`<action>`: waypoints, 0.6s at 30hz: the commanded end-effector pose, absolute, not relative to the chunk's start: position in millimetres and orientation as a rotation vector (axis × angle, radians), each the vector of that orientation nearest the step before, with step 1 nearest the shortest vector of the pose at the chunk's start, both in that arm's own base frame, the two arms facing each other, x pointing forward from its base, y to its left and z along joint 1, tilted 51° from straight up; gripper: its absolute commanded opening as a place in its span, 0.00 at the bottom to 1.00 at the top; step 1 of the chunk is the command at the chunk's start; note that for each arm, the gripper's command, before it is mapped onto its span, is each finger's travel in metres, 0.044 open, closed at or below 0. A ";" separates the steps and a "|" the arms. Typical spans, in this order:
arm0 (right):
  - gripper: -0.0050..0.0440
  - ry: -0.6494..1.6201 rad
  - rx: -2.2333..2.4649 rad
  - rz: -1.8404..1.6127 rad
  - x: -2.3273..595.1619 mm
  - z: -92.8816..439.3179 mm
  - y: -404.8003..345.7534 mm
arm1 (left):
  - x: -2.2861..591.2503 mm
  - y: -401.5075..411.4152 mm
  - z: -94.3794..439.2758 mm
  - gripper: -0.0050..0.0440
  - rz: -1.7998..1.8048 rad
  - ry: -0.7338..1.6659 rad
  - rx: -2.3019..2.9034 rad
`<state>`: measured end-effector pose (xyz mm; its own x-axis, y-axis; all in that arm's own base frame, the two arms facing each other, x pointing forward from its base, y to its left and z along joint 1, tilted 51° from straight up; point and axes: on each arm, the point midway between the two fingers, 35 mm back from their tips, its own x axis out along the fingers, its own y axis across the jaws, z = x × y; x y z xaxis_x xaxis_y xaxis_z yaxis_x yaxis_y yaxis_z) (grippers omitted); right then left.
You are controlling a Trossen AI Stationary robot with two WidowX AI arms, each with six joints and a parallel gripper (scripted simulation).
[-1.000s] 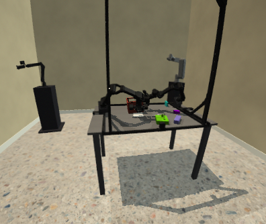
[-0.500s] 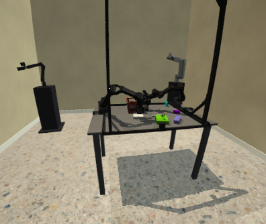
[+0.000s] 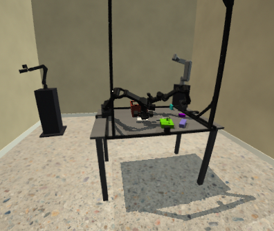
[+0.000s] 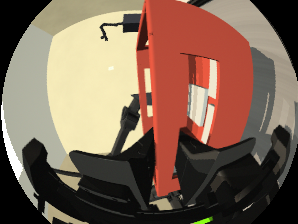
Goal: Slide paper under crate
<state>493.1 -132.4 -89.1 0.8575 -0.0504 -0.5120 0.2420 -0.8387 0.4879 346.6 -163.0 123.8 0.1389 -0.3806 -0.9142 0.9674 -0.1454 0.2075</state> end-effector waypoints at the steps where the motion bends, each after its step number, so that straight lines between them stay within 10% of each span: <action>1: 0.10 0.007 2.465 -0.642 500.9 -61.6 -165.8 | 346.0 -163.5 118.2 0.22 -1.363 0.725 1.130; 18: 0.10 0.007 2.465 -0.642 500.9 -61.6 -165.8 | 346.1 -168.6 114.2 0.22 -1.363 0.725 1.130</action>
